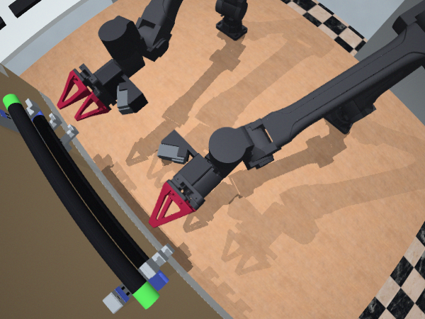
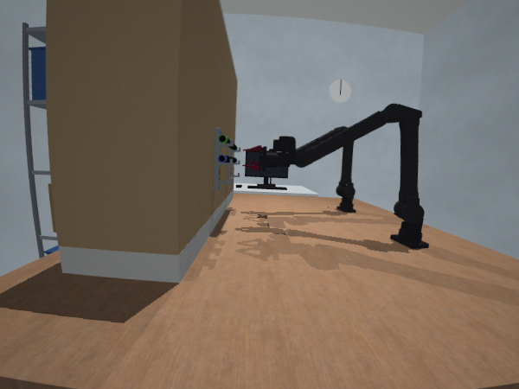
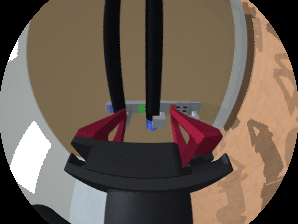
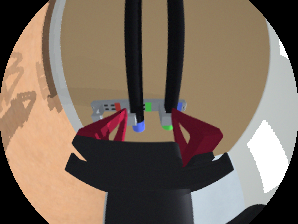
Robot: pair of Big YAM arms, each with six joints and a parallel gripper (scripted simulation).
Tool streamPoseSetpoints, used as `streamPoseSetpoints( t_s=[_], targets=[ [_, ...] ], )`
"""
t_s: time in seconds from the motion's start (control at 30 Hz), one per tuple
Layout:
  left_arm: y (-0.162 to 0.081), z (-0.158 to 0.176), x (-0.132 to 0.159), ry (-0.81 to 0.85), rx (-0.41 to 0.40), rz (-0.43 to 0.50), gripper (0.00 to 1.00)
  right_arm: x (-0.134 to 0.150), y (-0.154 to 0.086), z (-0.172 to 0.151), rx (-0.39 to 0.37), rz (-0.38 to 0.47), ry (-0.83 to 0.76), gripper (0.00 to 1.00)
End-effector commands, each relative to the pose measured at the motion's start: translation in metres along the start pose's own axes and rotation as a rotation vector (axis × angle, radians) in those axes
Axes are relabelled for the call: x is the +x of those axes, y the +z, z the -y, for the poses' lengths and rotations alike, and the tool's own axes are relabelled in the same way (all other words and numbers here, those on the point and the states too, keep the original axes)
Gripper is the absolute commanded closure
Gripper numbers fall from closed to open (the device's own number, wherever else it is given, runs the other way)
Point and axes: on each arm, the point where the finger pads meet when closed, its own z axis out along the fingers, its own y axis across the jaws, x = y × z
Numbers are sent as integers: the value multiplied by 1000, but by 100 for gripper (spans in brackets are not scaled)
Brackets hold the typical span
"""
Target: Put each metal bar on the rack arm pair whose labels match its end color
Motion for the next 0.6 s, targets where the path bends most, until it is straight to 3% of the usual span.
streamPoseSetpoints(
  t_s=[0.0,0.57],
  targets=[
    [1,-6,-8,-25,-29,9,36,8,4,-5,8,-10,17,36],
    [0,1,-13,-24,-27,15,36,8,4,-20,7,-11,17,36]
  ],
)
